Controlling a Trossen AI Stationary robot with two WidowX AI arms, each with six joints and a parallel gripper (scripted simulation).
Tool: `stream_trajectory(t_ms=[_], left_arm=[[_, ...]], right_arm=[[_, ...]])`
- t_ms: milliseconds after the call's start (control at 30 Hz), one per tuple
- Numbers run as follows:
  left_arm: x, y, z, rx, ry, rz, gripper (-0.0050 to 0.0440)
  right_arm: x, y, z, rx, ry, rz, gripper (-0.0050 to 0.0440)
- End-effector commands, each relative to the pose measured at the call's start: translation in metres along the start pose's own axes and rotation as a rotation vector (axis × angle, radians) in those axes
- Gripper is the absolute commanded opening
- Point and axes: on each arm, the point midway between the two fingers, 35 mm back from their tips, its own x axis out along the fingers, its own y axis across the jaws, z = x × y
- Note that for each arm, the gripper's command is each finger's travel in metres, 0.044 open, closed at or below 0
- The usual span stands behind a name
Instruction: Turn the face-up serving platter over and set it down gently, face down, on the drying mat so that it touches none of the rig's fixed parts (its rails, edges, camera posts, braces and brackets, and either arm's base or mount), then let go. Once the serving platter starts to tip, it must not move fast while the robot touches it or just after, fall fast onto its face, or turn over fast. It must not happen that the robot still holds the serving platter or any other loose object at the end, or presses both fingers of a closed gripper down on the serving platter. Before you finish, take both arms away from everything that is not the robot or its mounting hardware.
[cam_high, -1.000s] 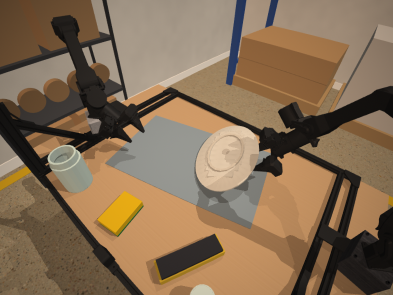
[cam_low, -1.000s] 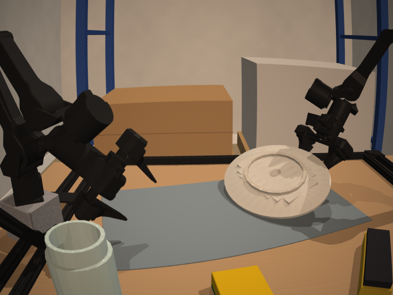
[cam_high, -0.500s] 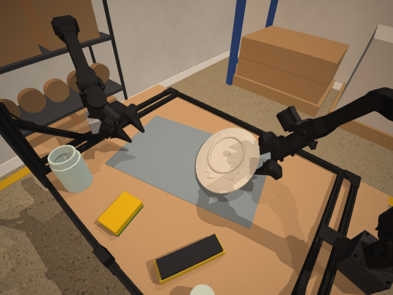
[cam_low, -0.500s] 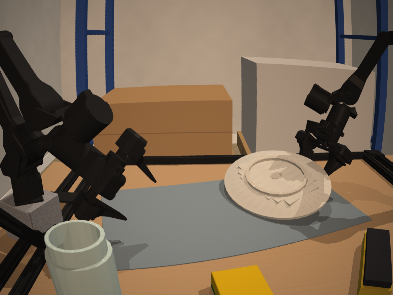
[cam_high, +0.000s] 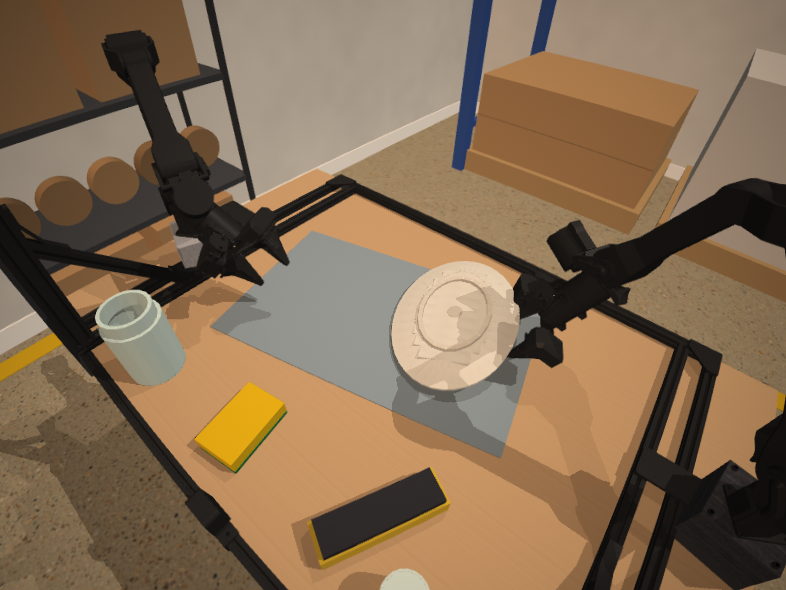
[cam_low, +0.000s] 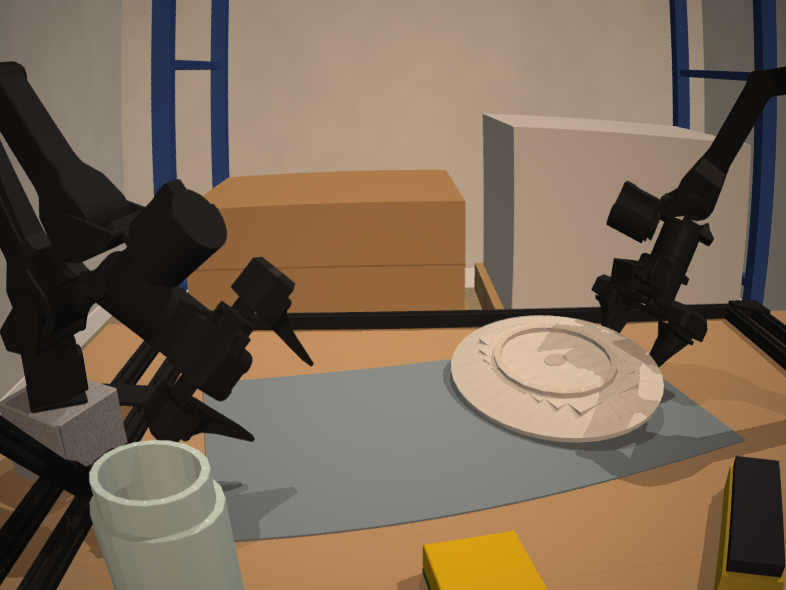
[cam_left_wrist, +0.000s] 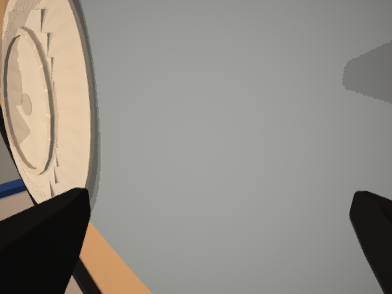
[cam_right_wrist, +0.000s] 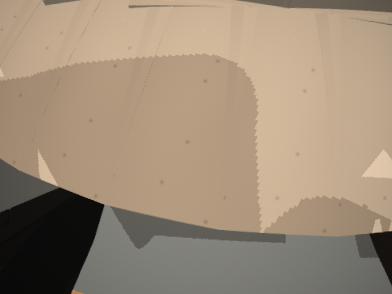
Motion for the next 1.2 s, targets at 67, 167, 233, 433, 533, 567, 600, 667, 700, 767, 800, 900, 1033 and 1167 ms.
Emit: stream_trajectory(t_ms=[67, 167, 233, 433, 533, 567, 600, 667, 700, 767, 800, 900, 1033, 1167], left_arm=[[0.0, 0.0, -0.001, -0.005, 0.004, 0.0, 0.044], [0.0, 0.0, -0.001, -0.005, 0.004, 0.0, 0.044], [0.0, 0.0, -0.001, -0.005, 0.004, 0.0, 0.044], [0.0, 0.0, -0.001, -0.005, 0.004, 0.0, 0.044], [0.0, 0.0, -0.001, -0.005, 0.004, 0.0, 0.044], [0.0, 0.0, -0.001, -0.005, 0.004, 0.0, 0.044], [0.0, 0.0, -0.001, -0.005, 0.004, 0.0, 0.044], [0.0, 0.0, -0.001, -0.005, 0.004, 0.0, 0.044], [0.0, 0.0, -0.001, -0.005, 0.004, 0.0, 0.044], [0.0, 0.0, -0.001, -0.005, 0.004, 0.0, 0.044], [0.0, 0.0, -0.001, -0.005, 0.004, 0.0, 0.044], [0.0, 0.0, -0.001, -0.005, 0.004, 0.0, 0.044], [0.0, 0.0, -0.001, -0.005, 0.004, 0.0, 0.044], [0.0, 0.0, -0.001, -0.005, 0.004, 0.0, 0.044]], right_arm=[[0.006, -0.001, 0.01, -0.038, 0.008, -0.004, 0.044], [0.009, -0.002, 0.008, -0.038, 0.014, -0.004, 0.044], [0.009, -0.002, 0.008, -0.038, 0.014, -0.004, 0.044], [0.009, -0.002, 0.008, -0.038, 0.014, -0.004, 0.044], [0.009, -0.002, 0.008, -0.038, 0.014, -0.004, 0.044], [0.009, -0.002, 0.008, -0.038, 0.014, -0.004, 0.044], [0.008, -0.002, 0.007, -0.038, 0.014, -0.004, 0.044], [0.007, -0.002, 0.005, -0.038, 0.016, -0.004, 0.044], [0.006, -0.002, 0.003, -0.038, 0.017, -0.004, 0.044], [0.005, -0.003, 0.002, -0.038, 0.017, -0.004, 0.044], [0.005, -0.003, 0.002, -0.038, 0.017, -0.004, 0.044], [0.002, -0.003, -0.002, -0.038, 0.02, -0.004, 0.044], [-0.001, -0.004, -0.008, -0.038, 0.023, -0.005, 0.044], [-0.005, -0.004, -0.013, -0.038, 0.026, -0.005, 0.044]])
